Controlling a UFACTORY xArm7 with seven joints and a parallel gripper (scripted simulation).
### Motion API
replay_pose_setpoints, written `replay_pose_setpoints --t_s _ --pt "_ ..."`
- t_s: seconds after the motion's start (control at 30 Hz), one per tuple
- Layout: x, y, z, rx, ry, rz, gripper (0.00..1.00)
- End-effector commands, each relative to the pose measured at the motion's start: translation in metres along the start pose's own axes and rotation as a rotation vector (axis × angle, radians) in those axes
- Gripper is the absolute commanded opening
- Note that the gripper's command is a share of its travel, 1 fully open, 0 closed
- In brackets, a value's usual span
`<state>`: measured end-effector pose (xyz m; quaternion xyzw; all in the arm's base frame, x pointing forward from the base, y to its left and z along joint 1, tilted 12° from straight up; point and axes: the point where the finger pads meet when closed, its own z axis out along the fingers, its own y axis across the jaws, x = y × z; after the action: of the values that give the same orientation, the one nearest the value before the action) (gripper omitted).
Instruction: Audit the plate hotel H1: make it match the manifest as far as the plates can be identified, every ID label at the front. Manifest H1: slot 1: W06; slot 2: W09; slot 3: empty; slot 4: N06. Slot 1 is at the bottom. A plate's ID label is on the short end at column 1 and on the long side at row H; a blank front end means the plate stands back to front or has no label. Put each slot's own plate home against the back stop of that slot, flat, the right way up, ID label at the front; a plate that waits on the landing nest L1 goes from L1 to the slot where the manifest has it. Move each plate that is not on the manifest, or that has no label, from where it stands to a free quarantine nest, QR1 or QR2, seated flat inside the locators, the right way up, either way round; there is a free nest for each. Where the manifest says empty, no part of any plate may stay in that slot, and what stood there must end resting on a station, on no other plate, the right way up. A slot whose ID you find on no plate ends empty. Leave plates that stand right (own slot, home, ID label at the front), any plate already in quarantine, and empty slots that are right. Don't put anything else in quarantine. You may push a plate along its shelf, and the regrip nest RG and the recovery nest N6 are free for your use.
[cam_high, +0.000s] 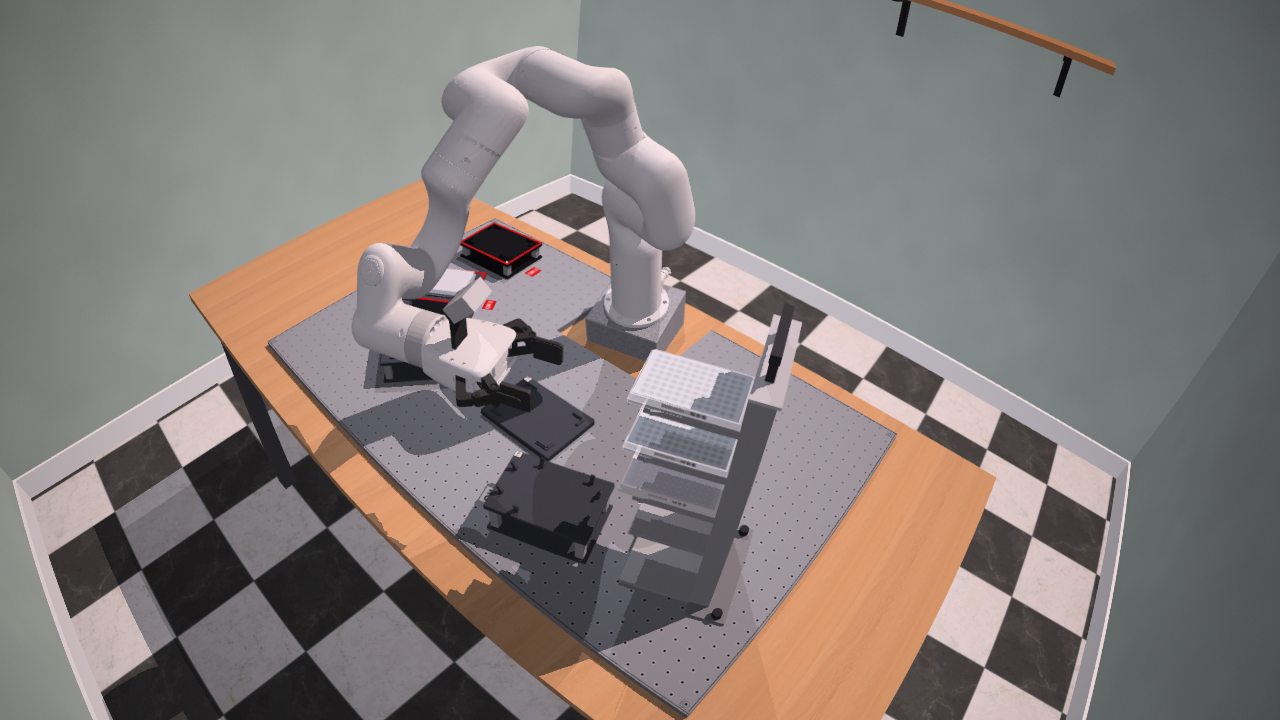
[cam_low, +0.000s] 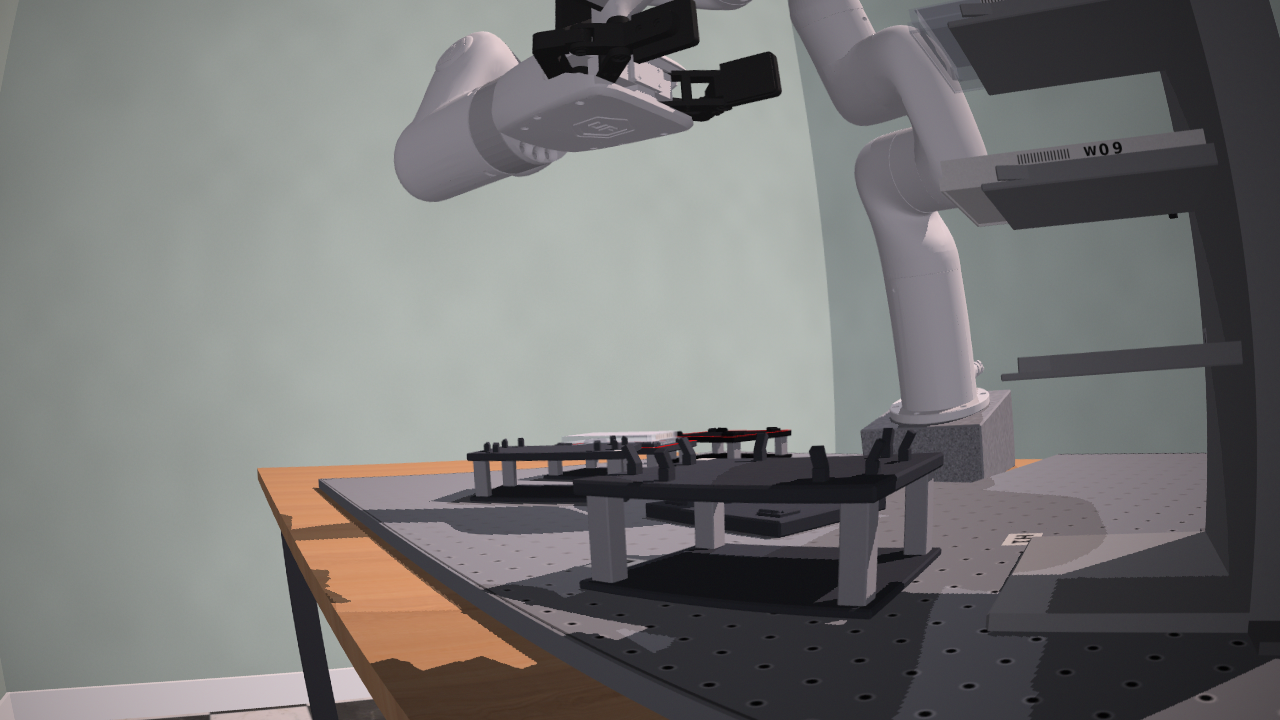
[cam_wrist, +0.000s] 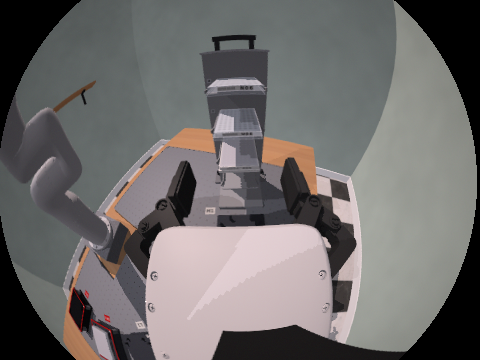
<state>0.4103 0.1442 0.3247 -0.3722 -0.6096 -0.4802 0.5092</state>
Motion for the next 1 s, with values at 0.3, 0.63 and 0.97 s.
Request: replay_pose_setpoints --t_s 0.3,0.63,0.97 --pt "0.022 0.001 0.024 0.000 -0.002 -0.004 1.00" --pt "0.039 0.001 0.045 0.000 -0.002 -0.004 1.00" --pt "0.053 0.001 0.061 0.000 -0.001 -0.004 1.00"
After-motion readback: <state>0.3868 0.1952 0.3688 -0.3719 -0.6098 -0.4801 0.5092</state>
